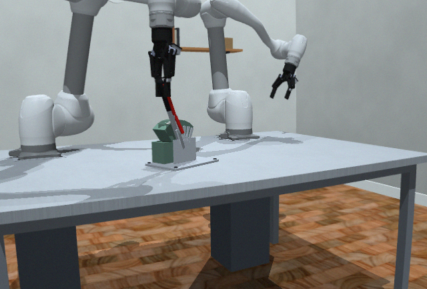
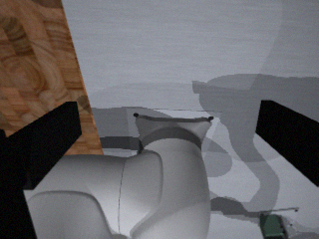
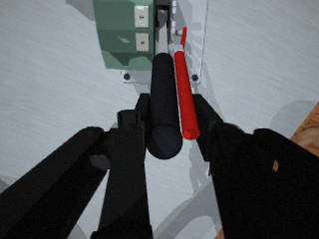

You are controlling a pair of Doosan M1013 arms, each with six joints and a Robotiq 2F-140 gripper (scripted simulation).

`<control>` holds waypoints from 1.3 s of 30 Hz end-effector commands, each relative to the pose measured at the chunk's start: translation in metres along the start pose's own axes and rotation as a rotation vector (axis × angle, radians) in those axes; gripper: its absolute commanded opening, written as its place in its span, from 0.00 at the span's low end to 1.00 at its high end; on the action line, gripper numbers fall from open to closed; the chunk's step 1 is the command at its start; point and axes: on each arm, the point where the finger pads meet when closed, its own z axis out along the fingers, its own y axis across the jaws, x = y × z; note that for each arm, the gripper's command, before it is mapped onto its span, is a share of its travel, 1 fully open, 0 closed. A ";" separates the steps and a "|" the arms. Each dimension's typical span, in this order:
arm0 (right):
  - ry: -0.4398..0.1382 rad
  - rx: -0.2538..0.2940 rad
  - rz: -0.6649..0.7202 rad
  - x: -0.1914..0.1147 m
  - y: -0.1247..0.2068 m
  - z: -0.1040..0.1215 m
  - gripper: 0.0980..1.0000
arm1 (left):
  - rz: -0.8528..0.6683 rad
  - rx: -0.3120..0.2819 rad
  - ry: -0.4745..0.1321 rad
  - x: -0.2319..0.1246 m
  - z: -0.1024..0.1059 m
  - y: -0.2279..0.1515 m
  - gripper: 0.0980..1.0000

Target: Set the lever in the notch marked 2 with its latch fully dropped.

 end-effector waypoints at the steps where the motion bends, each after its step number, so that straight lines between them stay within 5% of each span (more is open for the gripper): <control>1: 0.001 -0.002 0.000 0.000 0.000 -0.001 0.00 | 0.000 0.001 0.001 0.000 -0.001 0.000 1.00; 39: 0.001 -0.002 0.000 0.007 0.000 -0.003 0.00 | 0.000 0.001 0.001 0.000 -0.001 0.000 1.00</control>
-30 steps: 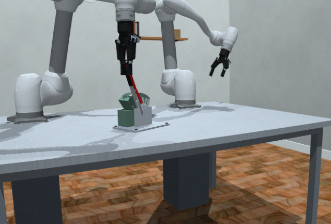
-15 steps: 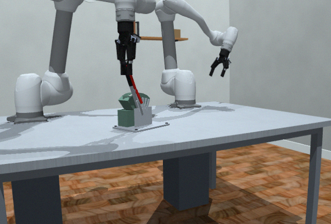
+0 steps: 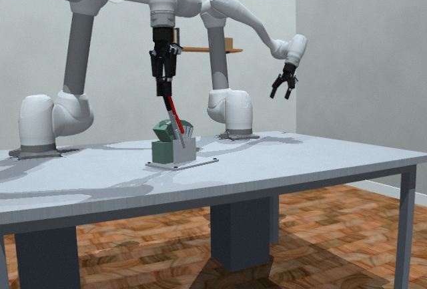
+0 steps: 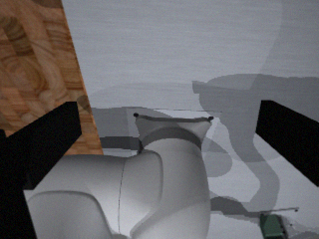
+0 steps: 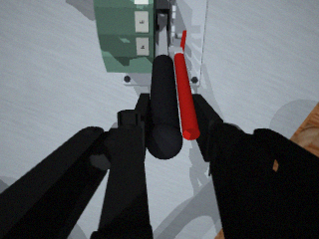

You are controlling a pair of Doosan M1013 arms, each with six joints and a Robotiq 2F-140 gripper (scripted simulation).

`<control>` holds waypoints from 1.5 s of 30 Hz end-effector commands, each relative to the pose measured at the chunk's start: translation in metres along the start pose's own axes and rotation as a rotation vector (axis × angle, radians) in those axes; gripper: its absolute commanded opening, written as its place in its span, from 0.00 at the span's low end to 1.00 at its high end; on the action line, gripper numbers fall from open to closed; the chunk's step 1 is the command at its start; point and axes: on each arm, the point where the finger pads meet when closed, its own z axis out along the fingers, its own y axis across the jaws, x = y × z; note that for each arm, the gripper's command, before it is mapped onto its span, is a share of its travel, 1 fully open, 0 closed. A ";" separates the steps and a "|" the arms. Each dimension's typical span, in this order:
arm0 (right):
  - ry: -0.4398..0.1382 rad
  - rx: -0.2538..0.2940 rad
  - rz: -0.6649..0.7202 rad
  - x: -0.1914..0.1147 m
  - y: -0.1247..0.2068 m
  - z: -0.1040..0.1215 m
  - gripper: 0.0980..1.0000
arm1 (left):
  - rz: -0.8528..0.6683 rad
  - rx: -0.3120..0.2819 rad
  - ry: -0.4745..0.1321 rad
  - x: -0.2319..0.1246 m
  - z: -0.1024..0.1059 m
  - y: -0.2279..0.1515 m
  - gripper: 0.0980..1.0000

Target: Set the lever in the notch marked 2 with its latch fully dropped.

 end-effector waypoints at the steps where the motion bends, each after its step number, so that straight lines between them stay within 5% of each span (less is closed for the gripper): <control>1: 0.001 -0.002 0.000 0.003 0.000 -0.002 0.00 | 0.000 0.001 0.001 0.000 -0.001 0.000 1.00; 45: 0.001 -0.002 0.000 0.071 0.000 -0.017 0.00 | 0.000 0.001 0.001 0.000 -0.001 0.000 1.00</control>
